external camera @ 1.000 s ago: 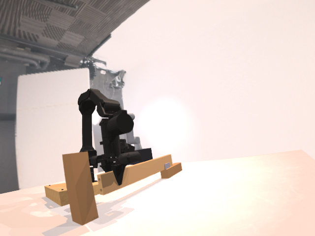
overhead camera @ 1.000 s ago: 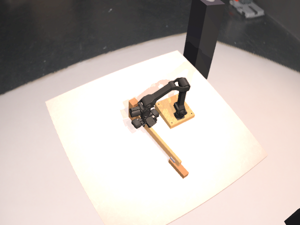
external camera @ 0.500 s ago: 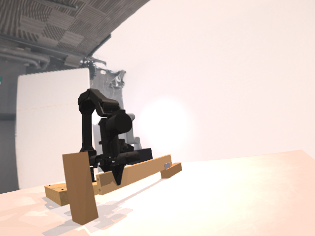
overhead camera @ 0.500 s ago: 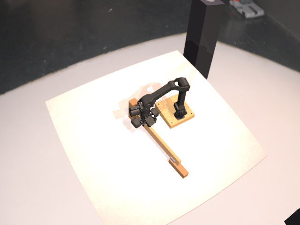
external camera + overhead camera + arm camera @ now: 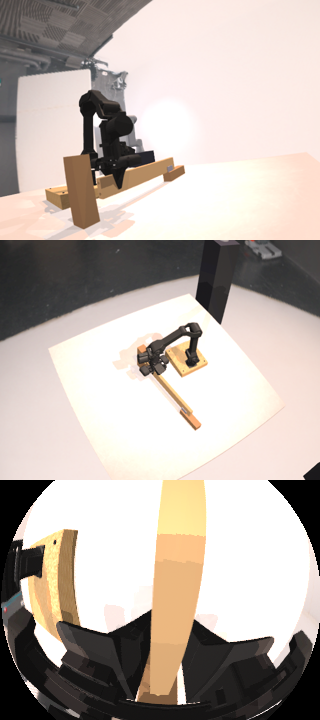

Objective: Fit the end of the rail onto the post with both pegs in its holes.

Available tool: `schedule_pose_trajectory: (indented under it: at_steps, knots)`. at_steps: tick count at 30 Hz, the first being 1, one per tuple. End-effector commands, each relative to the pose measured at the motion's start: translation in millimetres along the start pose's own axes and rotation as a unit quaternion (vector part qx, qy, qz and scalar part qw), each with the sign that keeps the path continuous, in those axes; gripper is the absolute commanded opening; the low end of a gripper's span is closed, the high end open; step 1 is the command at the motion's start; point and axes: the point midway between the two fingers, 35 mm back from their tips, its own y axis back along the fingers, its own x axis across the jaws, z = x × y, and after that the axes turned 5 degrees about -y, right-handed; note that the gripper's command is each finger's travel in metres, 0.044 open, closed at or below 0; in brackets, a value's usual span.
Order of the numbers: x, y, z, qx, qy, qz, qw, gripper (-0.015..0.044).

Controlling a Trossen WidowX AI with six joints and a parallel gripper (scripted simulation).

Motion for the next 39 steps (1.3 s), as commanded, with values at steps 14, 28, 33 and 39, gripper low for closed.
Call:
schedule_pose_trajectory:
  at_steps: [14, 28, 33, 39]
  knots:
    - [-1, 1, -7, 0.002, 0.000, -0.001, 1.000, 0.0000]
    - [-1, 1, -11, 0.002, 0.000, -0.001, 1.000, 0.0000]
    - [-2, 1, -13, 0.002, 0.000, -0.001, 1.000, 0.0000]
    - [-2, 0, -15, 0.002, 0.000, -0.001, 1.000, 0.0000]
